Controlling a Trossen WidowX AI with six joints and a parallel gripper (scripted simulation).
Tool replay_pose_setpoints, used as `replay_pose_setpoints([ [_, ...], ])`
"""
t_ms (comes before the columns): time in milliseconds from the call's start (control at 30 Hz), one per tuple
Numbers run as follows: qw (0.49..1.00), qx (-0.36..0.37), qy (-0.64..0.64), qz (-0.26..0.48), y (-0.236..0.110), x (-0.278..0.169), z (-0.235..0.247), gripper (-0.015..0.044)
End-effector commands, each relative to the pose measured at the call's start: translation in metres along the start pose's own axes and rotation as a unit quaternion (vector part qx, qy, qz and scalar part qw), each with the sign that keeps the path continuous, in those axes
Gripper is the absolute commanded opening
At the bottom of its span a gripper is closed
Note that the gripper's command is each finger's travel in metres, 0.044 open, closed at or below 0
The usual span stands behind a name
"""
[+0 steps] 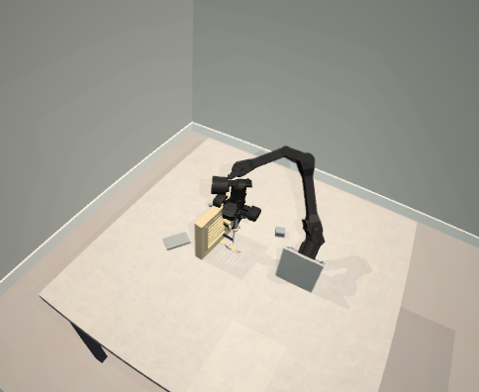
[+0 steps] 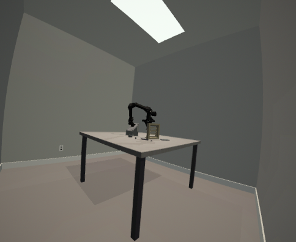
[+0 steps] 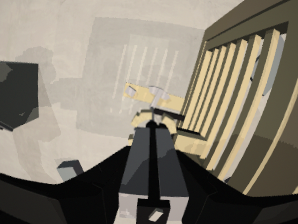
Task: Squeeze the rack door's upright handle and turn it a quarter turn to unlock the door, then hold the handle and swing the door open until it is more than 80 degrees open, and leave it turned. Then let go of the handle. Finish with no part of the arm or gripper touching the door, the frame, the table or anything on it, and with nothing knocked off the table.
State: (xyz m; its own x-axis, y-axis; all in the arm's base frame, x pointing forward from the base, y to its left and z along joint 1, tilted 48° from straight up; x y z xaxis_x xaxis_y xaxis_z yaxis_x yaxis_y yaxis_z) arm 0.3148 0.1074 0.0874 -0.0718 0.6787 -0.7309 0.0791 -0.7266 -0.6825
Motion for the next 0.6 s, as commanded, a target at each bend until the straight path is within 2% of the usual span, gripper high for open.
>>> replay_pose_setpoints([
  [0, 1.0, 0.0, -0.002, 0.001, 0.0001, -0.0002, 0.0, 0.0116],
  [467, 1.0, 0.0, -0.002, 0.001, 0.0001, -0.0002, 0.0, 0.0024],
  [567, 1.0, 0.0, 0.0, 0.001, 0.0001, -0.0002, 0.0001, 0.0024],
])
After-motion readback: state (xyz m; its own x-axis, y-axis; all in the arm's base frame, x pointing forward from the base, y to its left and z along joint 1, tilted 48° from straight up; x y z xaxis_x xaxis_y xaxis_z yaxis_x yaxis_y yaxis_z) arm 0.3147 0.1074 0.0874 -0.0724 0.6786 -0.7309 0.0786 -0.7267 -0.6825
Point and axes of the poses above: the point midway between the two fingers, 35 mm back from their tips, its own y axis out along the fingers, its own z axis across the jaws, x = y × z, the point moved 8 cm from there along -y, back along the fingers, and after that the axes turned 3 degrees about y, right-handed, at the moved point
